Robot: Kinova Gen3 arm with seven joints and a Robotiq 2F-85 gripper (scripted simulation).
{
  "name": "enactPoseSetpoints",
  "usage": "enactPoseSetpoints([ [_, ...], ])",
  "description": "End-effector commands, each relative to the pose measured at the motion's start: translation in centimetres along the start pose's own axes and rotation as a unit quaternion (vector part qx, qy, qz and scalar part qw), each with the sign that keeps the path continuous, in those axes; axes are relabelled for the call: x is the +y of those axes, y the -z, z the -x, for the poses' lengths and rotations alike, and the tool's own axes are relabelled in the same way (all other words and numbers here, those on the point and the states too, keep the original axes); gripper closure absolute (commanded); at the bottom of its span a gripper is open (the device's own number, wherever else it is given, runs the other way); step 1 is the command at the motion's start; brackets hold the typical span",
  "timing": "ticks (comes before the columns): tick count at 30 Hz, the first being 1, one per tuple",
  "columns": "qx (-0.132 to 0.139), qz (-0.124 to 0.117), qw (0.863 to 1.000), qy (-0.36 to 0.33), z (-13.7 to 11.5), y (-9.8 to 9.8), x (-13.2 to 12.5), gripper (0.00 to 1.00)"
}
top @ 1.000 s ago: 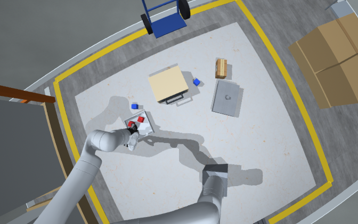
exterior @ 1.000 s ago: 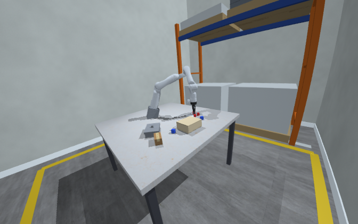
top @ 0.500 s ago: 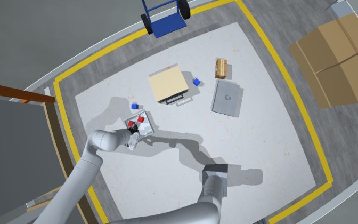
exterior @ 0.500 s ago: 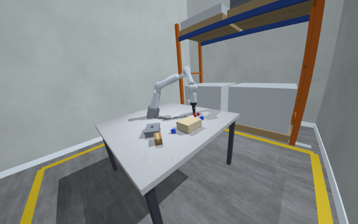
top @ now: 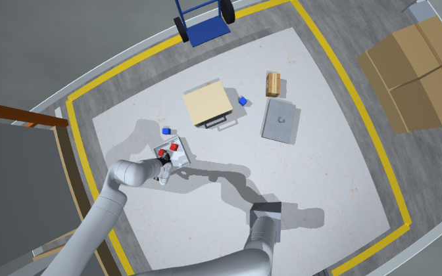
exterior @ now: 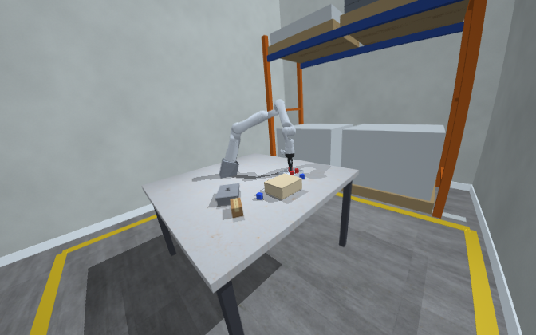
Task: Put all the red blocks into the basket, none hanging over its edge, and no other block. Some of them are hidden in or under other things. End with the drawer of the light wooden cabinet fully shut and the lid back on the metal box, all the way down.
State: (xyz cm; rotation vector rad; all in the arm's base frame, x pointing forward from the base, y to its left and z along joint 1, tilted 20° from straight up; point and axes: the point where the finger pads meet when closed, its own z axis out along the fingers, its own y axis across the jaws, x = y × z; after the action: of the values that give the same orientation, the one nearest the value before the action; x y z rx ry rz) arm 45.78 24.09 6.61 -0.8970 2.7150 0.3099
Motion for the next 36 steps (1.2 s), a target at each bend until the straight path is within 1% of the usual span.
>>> enactPoseSetpoints([
  [1, -0.001, 0.000, 1.000, 0.000, 0.06, 0.07, -0.02, 0.90],
  [27, -0.001, 0.000, 1.000, 0.000, 0.06, 0.07, -0.02, 0.90],
  [28, -0.001, 0.000, 1.000, 0.000, 0.06, 0.07, -0.02, 0.47],
  [36, -0.001, 0.000, 1.000, 0.000, 0.06, 0.07, -0.02, 0.47],
])
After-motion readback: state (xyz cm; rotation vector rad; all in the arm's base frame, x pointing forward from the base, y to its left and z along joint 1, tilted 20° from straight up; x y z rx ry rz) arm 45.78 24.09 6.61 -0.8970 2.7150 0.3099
